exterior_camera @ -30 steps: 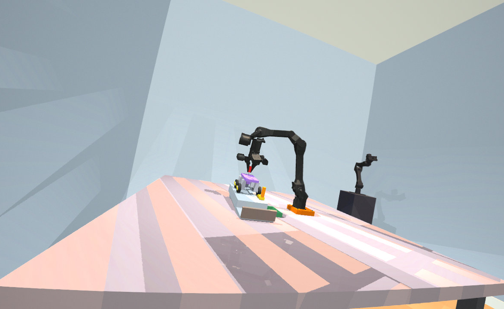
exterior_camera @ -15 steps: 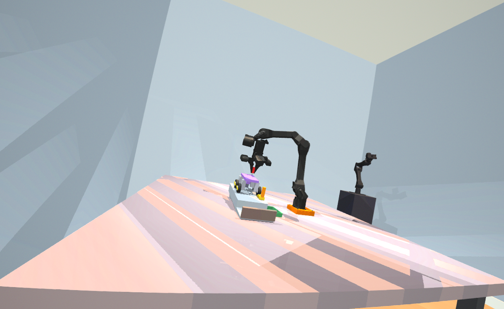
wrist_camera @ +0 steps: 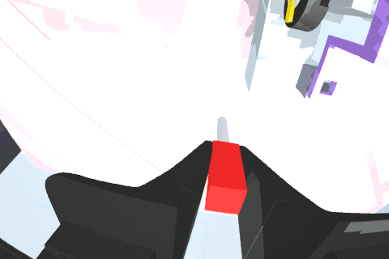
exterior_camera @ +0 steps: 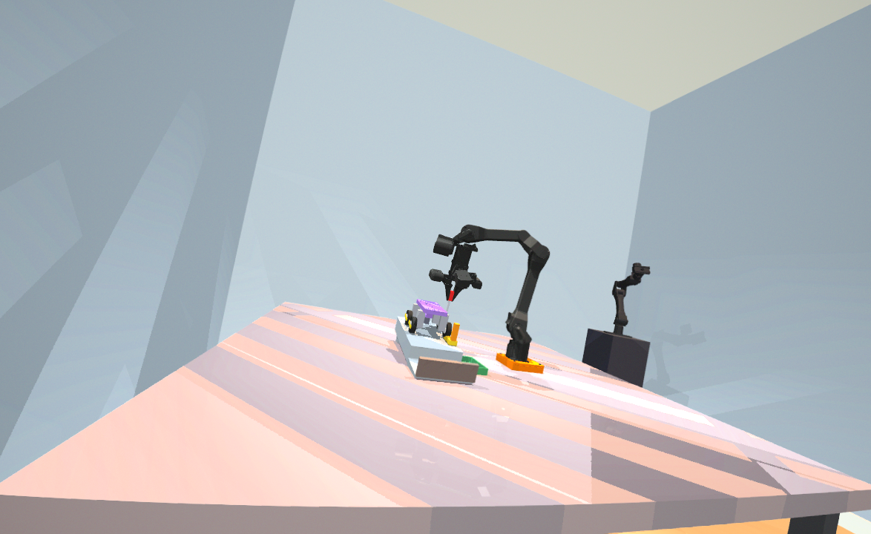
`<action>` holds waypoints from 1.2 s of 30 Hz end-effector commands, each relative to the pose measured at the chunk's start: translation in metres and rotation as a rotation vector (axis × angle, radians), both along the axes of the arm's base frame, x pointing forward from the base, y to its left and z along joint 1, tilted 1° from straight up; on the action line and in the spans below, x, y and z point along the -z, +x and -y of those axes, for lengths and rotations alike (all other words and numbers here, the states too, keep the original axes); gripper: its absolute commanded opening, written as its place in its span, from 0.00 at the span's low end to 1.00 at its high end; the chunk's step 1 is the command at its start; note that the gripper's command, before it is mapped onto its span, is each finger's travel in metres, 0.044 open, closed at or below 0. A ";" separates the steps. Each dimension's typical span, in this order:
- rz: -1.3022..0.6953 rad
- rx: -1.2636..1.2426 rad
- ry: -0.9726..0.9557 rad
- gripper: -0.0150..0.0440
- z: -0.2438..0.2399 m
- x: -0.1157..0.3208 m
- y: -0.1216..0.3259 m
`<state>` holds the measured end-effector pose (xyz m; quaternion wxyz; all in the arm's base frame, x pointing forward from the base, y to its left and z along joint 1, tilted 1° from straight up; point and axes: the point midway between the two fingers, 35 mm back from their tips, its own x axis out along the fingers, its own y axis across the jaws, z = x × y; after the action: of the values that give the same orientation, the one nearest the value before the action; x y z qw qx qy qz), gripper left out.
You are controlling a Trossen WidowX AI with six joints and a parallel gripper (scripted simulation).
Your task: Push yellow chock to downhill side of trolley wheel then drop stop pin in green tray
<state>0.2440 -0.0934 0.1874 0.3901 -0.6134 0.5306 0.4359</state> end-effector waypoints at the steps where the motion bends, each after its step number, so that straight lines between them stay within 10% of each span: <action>1: 0.006 -0.005 0.002 0.25 0.000 -0.002 -0.006; 36: 0.005 -0.005 0.012 0.25 -0.116 0.023 -0.017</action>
<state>0.2284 0.0134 0.1669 0.3954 -0.6144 0.5226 0.4394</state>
